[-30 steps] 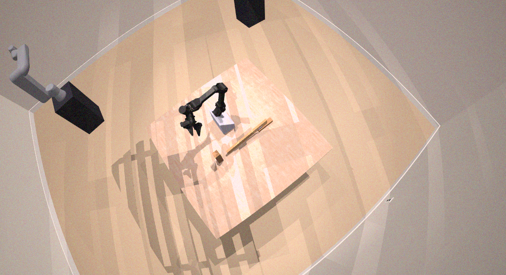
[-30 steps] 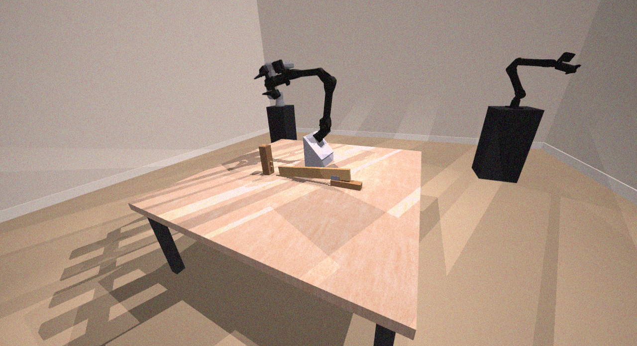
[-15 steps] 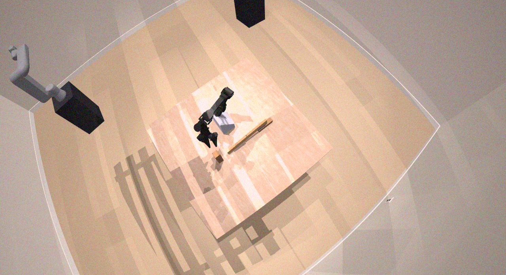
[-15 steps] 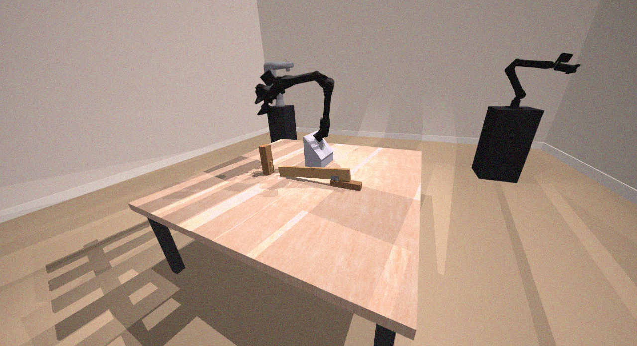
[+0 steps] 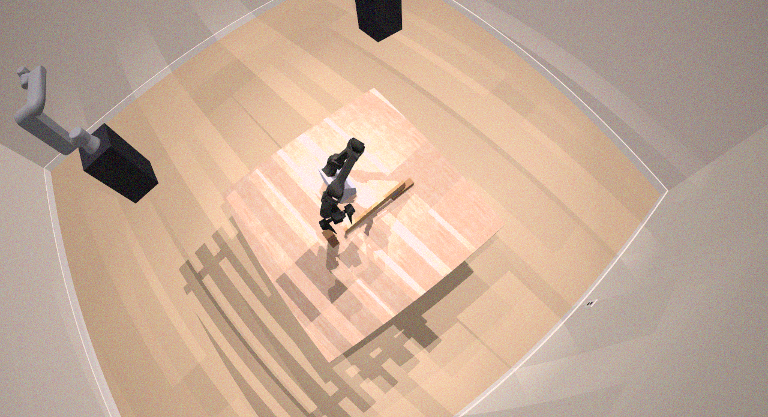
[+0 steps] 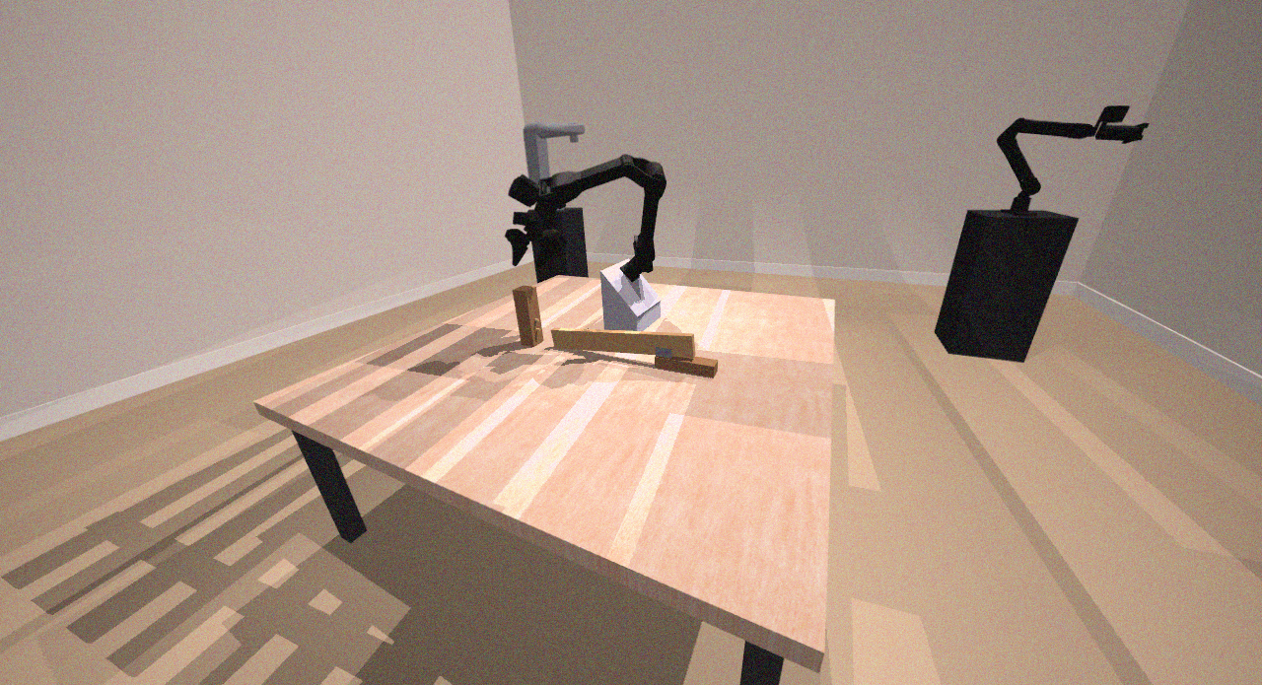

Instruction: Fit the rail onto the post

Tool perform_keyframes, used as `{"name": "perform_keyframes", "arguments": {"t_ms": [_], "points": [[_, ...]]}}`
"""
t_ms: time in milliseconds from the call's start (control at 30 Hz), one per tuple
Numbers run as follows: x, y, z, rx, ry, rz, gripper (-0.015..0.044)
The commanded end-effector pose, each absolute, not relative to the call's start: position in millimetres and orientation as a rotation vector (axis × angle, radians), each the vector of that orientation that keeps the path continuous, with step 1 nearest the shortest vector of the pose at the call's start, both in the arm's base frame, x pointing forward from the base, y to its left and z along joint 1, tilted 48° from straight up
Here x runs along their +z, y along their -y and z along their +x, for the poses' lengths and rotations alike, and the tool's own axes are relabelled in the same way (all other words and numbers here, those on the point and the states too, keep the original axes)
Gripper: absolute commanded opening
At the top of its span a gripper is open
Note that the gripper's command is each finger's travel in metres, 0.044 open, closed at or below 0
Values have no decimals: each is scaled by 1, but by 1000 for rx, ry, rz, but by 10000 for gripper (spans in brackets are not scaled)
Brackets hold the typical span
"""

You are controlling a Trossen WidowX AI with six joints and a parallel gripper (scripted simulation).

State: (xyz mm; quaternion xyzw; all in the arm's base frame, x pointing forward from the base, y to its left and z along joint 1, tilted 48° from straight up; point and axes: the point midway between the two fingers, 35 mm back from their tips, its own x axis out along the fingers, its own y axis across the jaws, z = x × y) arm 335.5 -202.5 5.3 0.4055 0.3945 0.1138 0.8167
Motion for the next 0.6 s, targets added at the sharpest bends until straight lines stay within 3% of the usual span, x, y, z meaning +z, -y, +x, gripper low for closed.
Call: {"name": "perform_keyframes", "arguments": {"t_ms": [0, 567], "points": [[-9, 130, 338, 589, -882, 376, 440], [-25, -5, 299, 1418, -547, -601, 440]]}}
